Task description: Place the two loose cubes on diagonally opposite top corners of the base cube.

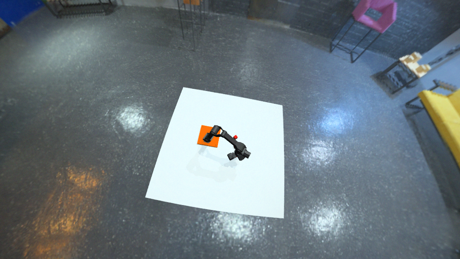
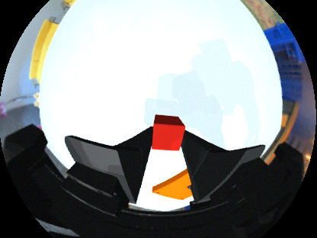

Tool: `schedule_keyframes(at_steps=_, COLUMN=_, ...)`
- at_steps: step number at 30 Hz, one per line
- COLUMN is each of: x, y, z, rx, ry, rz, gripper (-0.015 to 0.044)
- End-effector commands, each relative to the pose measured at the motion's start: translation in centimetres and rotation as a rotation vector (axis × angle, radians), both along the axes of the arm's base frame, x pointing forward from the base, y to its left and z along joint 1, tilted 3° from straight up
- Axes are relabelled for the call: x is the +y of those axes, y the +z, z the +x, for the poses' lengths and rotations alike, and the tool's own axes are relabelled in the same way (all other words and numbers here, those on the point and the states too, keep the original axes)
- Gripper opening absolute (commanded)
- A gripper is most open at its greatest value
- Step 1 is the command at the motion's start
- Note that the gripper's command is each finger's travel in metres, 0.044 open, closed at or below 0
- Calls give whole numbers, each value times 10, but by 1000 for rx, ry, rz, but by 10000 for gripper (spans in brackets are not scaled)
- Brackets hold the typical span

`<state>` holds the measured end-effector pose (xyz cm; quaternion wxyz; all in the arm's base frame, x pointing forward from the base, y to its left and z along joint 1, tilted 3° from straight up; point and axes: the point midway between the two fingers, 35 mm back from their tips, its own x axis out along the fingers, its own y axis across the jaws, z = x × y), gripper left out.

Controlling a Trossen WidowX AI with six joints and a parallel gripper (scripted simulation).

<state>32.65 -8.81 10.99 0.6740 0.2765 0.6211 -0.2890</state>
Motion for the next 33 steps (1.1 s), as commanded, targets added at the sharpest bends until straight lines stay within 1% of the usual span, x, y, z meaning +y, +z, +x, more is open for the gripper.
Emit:
schedule_keyframes(at_steps=1, x=1, y=16, z=-1, rx=-4, ry=-2, rz=4, gripper=105)
schedule_keyframes(at_steps=11, x=4, y=47, z=-7, rx=-3, ry=-2, rz=4, gripper=105)
schedule_keyframes(at_steps=16, x=6, y=48, z=-7, rx=-2, ry=20, rz=3, gripper=105)
schedule_keyframes(at_steps=33, x=59, y=36, z=-1, rx=20, ry=569, rz=-24, gripper=105)
